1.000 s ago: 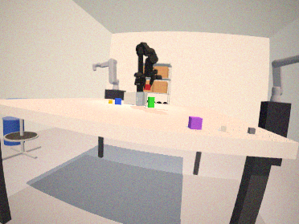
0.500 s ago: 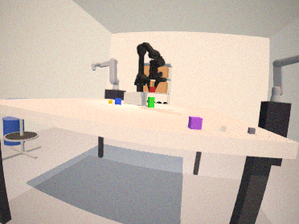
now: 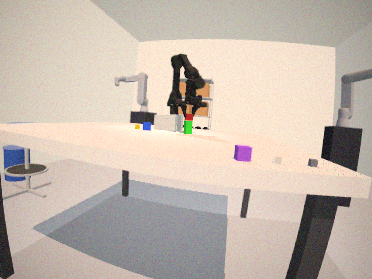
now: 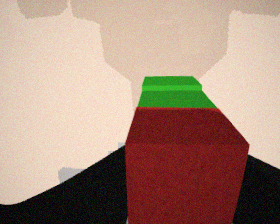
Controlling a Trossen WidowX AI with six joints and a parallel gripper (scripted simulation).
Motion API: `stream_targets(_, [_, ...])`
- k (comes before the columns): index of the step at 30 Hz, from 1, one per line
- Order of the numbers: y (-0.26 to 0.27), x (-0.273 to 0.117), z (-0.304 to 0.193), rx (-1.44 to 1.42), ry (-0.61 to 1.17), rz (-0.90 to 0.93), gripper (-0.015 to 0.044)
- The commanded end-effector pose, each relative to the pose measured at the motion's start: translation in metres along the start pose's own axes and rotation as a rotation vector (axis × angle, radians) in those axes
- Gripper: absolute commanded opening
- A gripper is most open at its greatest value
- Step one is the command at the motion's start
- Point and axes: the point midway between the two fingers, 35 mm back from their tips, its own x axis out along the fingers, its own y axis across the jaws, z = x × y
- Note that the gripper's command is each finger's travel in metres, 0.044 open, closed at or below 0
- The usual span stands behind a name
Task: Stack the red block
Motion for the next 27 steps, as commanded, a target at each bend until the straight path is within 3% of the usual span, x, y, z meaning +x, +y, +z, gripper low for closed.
stream_targets(1, [0.0004,0.0014,-0.0005,0.000,0.002,0.003,0.0000])
stream_targets(22, [0.0003,-0.0036,-0.0001,0.000,0.002,0.003,0.0000])
stream_targets(27, [-0.0001,0.0009,-0.0009,0.000,0.004,0.000,0.0131])
